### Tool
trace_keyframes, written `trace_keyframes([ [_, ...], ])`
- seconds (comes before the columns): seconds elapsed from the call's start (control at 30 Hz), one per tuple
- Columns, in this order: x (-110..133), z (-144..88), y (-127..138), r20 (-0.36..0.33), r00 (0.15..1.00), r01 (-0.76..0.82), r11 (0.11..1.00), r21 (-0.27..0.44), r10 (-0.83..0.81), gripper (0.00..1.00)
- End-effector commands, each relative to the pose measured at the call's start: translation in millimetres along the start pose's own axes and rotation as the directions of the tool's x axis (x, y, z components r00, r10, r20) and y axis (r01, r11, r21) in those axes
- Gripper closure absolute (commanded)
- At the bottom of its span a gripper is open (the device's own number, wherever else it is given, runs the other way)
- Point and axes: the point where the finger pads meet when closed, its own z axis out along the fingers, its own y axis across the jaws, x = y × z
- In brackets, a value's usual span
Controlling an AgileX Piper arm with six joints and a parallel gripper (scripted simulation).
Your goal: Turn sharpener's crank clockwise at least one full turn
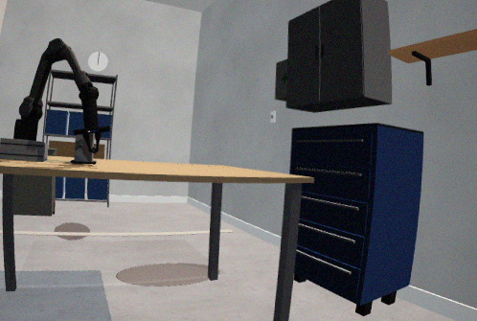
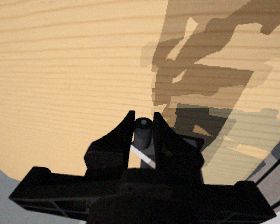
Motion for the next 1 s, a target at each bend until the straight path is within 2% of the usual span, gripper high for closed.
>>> trace_keyframes([
  [0.0, 0, 3, -3, -0.002, 1.0, 0.0, 1.0, 0.005, 0.0, 0.8],
  [0.97, 0, 17, -24, -0.001, 1.0, -0.001, 1.0, 0.004, 0.001, 0.8],
])
